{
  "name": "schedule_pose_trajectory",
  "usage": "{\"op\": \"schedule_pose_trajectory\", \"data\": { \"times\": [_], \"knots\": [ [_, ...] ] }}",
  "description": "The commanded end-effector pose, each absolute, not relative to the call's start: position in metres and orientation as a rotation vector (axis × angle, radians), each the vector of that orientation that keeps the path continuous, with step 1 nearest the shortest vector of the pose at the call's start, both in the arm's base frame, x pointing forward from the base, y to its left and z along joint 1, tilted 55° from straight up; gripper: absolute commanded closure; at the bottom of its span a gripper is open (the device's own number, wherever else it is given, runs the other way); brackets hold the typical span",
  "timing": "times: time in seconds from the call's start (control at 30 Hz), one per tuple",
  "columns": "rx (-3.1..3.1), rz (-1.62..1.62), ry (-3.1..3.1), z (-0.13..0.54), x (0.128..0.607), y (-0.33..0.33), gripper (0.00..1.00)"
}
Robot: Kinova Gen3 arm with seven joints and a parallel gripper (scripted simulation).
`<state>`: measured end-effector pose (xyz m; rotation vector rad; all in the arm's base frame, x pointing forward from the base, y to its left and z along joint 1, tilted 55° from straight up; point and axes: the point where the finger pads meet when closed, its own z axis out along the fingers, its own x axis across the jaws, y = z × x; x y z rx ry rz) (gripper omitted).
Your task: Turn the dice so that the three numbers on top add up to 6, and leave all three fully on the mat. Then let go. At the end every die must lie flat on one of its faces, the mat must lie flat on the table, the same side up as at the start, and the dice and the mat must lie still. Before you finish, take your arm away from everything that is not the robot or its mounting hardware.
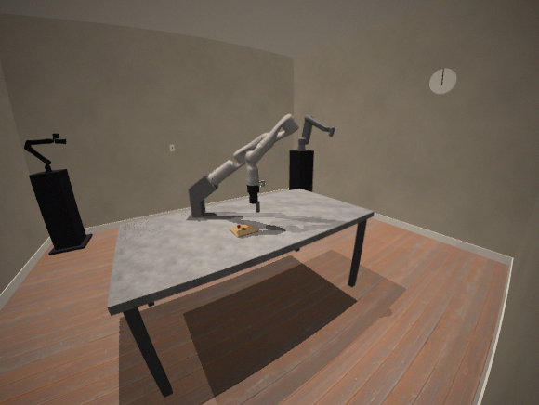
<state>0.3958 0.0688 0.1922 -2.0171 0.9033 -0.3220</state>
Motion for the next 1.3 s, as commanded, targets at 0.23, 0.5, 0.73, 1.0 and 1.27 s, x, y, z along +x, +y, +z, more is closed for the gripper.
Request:
{"op": "schedule_pose_trajectory", "data": {
  "times": [0.23, 0.5, 0.73, 1.0, 1.27],
  "knots": [
    [-2.069, -0.383, 0.799, 0.193, 0.394, 0.071, 0.66],
    [-2.129, -0.456, 0.663, 0.193, 0.392, 0.073, 0.66],
    [-2.166, -0.504, 0.568, 0.193, 0.390, 0.075, 0.66],
    [-2.222, -0.588, 0.401, 0.193, 0.387, 0.078, 0.66],
    [-2.259, -0.654, 0.262, 0.192, 0.384, 0.080, 0.66]
  ]
}}
